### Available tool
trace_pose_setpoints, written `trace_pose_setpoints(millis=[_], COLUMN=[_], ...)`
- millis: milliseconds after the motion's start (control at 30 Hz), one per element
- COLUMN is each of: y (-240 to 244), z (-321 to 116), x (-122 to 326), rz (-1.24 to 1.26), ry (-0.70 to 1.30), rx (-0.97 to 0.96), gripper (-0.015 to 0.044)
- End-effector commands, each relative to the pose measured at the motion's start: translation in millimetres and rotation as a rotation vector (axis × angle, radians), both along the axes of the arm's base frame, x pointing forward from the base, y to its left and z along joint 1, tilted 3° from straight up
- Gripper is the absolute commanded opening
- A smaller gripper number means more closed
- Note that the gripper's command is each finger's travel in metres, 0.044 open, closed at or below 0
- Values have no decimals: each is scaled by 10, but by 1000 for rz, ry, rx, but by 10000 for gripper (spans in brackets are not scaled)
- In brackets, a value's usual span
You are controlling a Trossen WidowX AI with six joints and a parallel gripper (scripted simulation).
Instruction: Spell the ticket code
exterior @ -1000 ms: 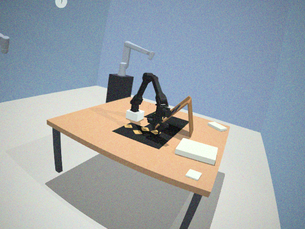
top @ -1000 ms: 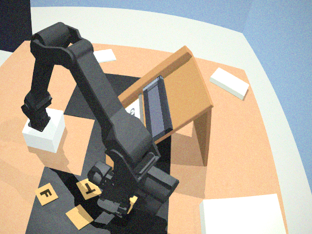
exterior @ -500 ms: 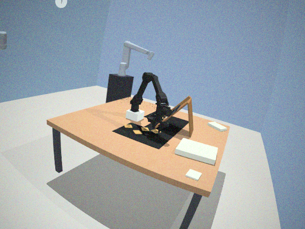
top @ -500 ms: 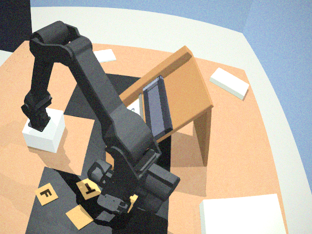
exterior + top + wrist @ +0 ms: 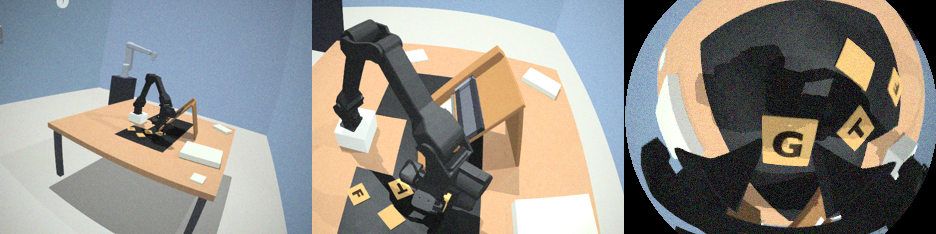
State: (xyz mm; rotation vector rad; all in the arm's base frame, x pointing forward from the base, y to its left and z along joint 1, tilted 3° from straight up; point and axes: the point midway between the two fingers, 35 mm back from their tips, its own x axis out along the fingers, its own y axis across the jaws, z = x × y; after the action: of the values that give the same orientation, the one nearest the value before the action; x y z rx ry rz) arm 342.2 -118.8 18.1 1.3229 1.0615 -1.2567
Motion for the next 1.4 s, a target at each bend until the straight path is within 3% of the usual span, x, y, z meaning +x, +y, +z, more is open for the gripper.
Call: trace_pose_setpoints(millis=[0, 700, 1367], y=[22, 118, 221], z=[58, 375, 748], x=[37, 228, 344], rz=[107, 696, 1252], ry=[-48, -305, -537], rx=[6, -70, -304], gripper=[0, 0, 0])
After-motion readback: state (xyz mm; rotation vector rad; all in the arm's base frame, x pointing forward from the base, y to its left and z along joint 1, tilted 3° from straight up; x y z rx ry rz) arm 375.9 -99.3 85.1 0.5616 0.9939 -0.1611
